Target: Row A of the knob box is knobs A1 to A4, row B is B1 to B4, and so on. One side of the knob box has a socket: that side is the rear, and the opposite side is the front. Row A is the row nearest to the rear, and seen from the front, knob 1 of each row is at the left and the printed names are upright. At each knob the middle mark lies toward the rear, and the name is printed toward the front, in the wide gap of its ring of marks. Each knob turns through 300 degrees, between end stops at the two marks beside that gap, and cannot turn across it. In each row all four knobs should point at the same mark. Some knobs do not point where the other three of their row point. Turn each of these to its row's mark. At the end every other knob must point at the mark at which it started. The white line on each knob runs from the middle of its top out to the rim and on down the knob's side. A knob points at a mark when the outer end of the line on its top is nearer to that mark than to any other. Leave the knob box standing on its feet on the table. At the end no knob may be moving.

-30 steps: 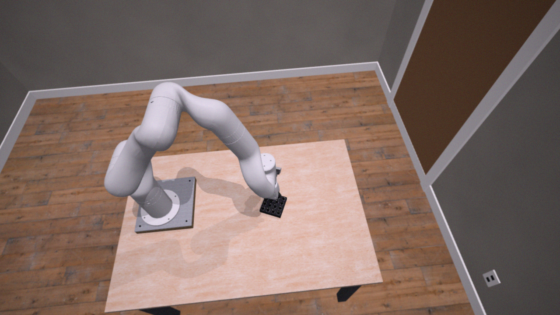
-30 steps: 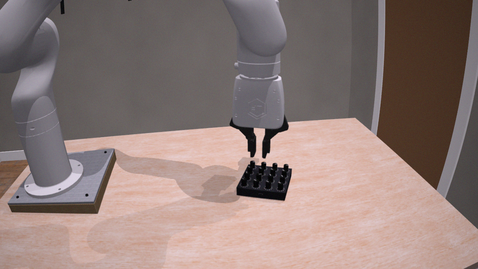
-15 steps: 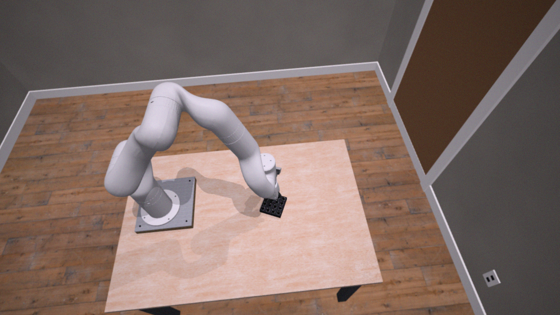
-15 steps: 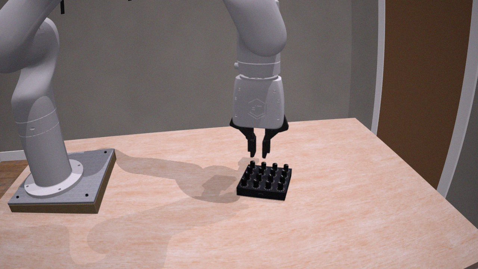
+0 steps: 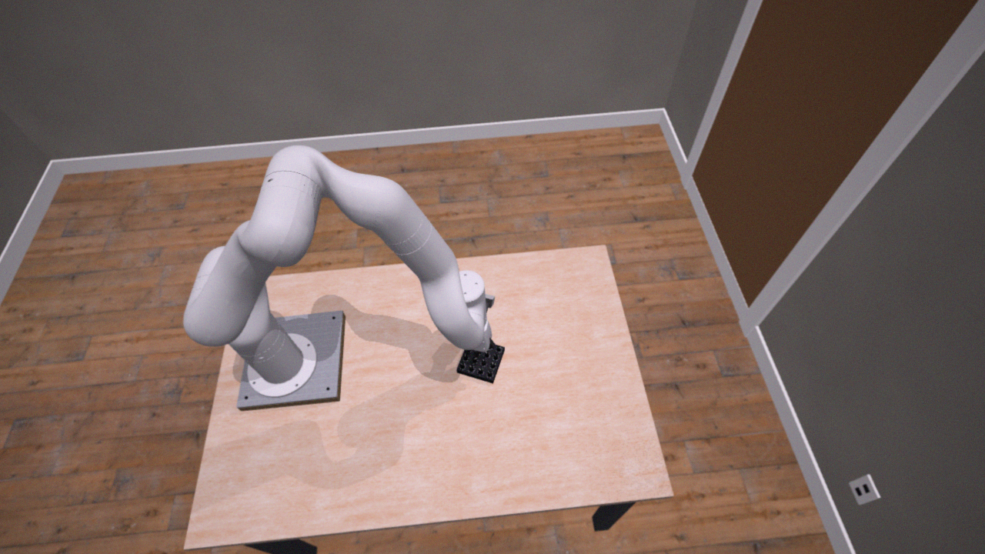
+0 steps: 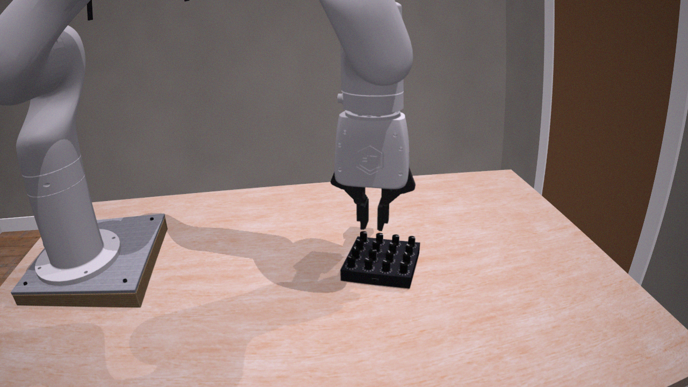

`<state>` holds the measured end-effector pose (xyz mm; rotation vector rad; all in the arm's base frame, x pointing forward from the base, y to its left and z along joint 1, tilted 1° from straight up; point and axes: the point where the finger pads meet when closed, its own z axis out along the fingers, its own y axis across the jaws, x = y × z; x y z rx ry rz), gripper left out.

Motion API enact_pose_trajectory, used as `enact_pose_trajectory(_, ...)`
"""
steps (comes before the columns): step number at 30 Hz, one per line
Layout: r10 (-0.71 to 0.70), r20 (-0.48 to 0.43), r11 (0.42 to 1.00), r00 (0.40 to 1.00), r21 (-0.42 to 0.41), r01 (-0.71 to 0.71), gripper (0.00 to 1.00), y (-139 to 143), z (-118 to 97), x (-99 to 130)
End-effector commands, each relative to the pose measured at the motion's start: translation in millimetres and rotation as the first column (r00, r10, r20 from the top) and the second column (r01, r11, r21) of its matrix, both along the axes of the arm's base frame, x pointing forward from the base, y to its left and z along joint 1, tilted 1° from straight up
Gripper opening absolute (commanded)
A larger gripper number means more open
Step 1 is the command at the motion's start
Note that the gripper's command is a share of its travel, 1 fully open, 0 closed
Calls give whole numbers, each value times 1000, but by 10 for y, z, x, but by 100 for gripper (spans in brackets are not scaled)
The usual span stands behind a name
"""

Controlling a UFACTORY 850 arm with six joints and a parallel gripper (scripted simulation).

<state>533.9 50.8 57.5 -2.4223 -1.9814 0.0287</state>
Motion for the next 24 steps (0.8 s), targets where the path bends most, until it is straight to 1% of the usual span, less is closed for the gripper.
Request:
enact_pose_trajectory(1,0,2,1000,1000,0,0,19,1,-35,8)
enact_pose_trajectory(24,0,2,1000,1000,0,0,19,2,-301,4)
